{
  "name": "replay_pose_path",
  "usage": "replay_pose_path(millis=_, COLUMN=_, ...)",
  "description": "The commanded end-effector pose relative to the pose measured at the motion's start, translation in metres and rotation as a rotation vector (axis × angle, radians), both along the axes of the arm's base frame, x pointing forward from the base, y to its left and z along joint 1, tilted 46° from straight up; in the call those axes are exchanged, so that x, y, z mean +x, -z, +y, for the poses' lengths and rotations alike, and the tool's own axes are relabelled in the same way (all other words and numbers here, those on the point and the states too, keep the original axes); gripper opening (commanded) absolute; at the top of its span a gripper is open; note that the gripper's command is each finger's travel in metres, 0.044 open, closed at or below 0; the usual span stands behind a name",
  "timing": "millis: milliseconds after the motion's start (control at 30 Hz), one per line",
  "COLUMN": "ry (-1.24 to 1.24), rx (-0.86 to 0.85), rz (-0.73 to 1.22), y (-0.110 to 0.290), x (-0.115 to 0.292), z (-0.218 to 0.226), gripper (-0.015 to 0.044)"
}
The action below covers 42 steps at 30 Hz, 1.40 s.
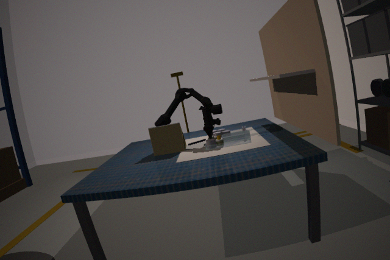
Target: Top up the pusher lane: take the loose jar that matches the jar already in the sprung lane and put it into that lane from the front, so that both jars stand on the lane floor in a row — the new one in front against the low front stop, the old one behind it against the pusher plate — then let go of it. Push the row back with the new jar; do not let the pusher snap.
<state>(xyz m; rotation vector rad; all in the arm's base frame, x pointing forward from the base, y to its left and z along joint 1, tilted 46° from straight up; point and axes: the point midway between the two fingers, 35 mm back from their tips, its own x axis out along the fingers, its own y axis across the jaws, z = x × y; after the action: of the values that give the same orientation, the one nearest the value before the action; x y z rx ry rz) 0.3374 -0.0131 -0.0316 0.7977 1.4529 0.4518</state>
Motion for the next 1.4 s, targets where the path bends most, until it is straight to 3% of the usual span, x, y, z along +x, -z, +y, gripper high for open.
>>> replay_pose_path(millis=0, ry=0.004, rx=0.005, rz=-0.017, y=0.0005, x=0.0034, z=0.0011, gripper=0.0)
replay_pose_path(millis=1367, ry=0.004, rx=0.005, rz=-0.017, y=0.0041, x=-0.0017, z=0.006, gripper=0.0)
